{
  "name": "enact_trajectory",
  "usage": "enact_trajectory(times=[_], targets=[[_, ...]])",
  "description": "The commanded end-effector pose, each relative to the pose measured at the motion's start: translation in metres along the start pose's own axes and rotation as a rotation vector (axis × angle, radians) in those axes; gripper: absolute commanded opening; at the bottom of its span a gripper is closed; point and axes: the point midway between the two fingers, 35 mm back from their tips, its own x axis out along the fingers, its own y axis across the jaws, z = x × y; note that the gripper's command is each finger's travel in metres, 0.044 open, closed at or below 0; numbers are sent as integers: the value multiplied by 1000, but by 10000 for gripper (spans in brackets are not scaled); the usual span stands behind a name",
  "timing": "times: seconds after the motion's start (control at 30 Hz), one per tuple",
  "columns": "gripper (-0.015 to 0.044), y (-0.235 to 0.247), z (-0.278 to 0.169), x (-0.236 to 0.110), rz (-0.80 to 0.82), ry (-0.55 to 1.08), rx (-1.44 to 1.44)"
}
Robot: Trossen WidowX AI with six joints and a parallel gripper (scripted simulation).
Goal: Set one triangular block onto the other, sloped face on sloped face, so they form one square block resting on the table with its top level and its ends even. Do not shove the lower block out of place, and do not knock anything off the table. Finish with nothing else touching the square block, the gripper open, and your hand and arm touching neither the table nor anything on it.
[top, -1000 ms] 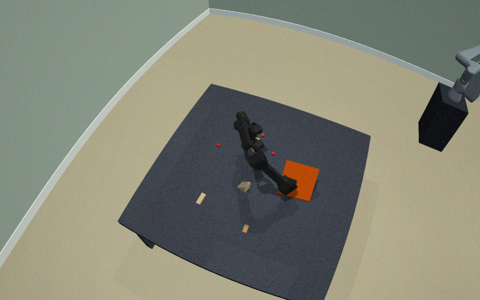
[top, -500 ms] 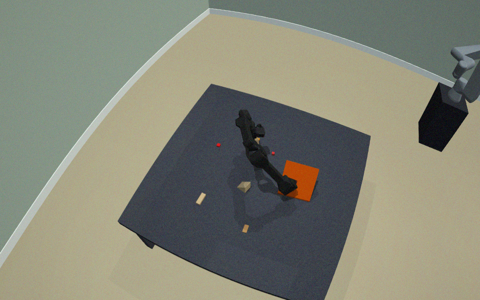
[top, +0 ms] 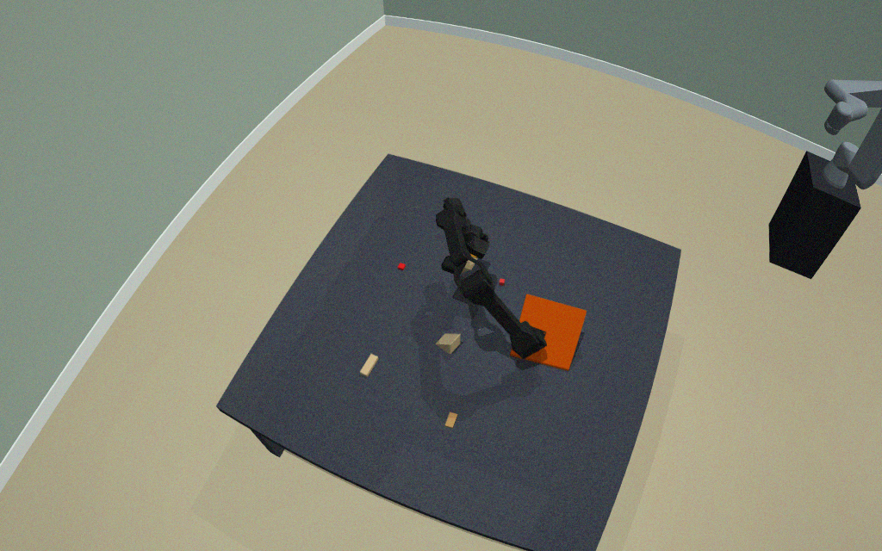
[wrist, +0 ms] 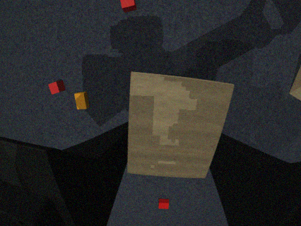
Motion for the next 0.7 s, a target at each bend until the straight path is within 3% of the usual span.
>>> enact_trajectory(times=[0.0,0.33,0.67], targets=[[0,2,-1,-2,-26,14,158],[0,2,-1,-3,-39,19,243],[0,-40,-13,-21,-35,32,261]])
